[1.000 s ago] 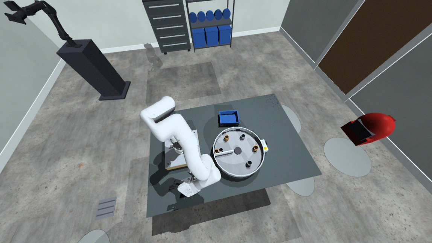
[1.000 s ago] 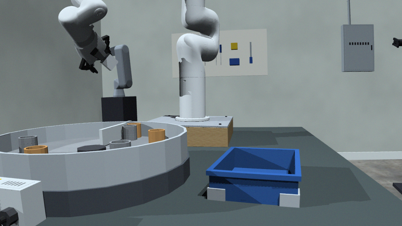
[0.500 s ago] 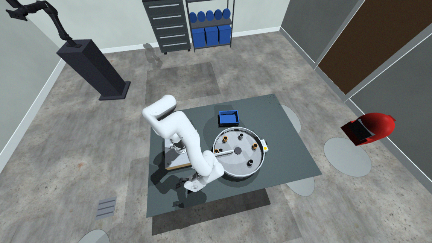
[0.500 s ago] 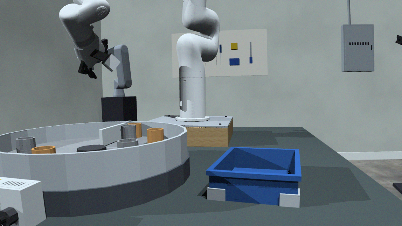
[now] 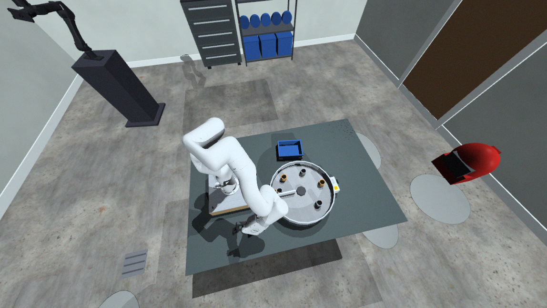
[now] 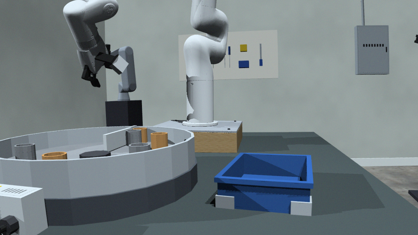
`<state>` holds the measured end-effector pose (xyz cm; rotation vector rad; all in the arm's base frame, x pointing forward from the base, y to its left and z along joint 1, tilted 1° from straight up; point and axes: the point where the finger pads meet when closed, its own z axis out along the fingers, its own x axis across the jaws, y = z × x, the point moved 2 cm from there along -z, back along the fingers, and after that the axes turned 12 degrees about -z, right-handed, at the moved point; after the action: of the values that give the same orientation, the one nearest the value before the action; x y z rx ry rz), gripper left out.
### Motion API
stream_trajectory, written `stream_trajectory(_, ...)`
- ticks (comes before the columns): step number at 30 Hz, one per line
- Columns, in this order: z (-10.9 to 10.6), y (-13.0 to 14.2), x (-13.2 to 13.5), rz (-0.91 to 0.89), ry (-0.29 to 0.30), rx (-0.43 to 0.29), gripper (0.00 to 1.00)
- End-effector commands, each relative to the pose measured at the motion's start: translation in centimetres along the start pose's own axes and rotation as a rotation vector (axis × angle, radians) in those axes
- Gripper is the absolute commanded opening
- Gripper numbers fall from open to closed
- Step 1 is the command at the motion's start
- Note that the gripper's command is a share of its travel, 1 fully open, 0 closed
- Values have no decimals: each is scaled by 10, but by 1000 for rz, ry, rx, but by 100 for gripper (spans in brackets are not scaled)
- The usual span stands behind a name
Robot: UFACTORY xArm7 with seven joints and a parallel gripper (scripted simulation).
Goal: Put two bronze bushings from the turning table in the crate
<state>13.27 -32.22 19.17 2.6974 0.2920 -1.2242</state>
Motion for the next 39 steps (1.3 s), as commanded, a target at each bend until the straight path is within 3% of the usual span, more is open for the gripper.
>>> stream_trajectory(1, -16, -13, 26, -85, 97, -13, 100)
stream_trajectory(13, -16, -13, 26, -85, 97, -13, 100)
stream_trajectory(14, -36, -31, 55, -186, 194, -30, 100)
stream_trajectory(17, -41, -36, 61, -211, 218, -35, 100)
stream_trajectory(20, -57, -50, 79, -280, 284, -50, 100)
stream_trajectory(33, -57, -50, 79, -280, 284, -50, 100)
stream_trajectory(34, -77, -69, 100, -366, 367, -72, 100)
stream_trajectory(39, -96, -88, 116, -446, 443, -96, 100)
